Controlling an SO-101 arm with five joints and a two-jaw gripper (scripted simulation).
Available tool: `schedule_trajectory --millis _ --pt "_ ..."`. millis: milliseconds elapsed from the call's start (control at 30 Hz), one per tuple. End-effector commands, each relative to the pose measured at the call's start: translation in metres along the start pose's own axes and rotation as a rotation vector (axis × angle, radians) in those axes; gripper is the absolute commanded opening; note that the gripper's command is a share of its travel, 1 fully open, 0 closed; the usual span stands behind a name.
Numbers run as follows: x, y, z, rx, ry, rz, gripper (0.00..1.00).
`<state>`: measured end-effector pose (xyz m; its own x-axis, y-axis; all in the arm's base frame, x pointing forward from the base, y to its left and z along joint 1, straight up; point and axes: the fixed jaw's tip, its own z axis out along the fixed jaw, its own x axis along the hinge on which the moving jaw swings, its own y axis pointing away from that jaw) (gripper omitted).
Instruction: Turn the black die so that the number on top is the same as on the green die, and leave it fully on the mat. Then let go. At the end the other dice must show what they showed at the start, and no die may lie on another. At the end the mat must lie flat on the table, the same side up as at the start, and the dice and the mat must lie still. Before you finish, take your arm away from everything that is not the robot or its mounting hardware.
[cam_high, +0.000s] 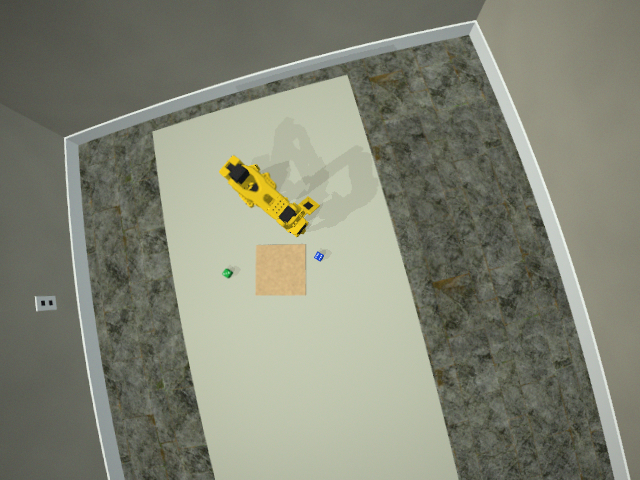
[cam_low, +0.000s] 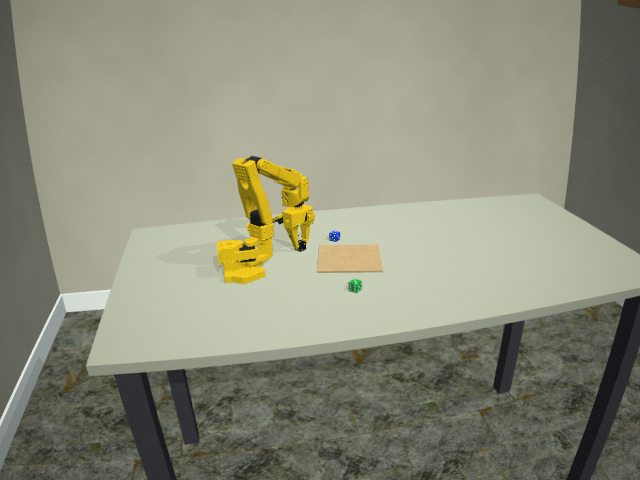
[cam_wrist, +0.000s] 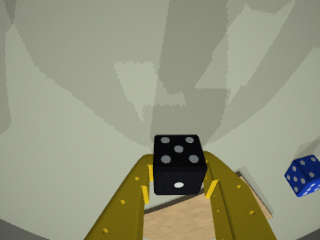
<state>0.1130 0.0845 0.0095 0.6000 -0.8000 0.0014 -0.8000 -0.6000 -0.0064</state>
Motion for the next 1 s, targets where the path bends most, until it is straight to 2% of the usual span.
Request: schedule_trajectory --millis 0,267,967 --pt "-0.0008 -0.0069 -0.0046 0.043 -0.002 0.000 0.11" --pt "-0.0008 -0.0069 -0.0046 0.043 -0.002 0.000 0.12" --pt "-0.0008 -0.0069 -0.0046 0.043 -0.002 0.000 0.29"
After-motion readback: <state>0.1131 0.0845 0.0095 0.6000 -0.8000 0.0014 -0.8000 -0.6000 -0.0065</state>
